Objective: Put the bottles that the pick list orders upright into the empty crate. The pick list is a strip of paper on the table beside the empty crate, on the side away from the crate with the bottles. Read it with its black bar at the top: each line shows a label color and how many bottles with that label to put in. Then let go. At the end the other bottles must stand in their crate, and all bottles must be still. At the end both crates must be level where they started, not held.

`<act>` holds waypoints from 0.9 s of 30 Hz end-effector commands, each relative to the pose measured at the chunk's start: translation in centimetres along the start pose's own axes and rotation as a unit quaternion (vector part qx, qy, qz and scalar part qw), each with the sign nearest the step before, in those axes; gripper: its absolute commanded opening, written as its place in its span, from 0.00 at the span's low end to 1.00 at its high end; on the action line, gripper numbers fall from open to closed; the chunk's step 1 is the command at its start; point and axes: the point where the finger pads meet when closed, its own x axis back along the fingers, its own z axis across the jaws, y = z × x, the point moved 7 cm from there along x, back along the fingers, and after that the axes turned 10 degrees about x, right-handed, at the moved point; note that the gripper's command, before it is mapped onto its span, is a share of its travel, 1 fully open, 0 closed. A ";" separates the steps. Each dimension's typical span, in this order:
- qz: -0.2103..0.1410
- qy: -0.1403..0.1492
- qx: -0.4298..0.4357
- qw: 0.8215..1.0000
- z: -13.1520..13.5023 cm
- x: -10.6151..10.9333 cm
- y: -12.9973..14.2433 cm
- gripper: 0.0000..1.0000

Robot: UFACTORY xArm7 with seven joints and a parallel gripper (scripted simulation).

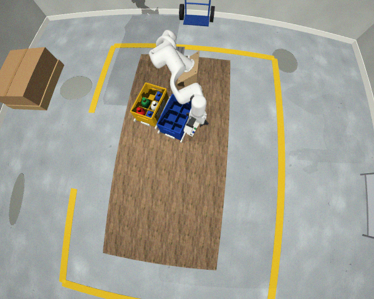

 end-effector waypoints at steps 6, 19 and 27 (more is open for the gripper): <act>0.001 -0.002 0.000 1.000 2.0 -1.0 -4.0 0.65; 0.001 -0.002 0.000 1.000 3.7 -2.1 -7.2 0.65; 0.001 -0.002 0.000 1.000 3.7 -2.1 -7.2 0.65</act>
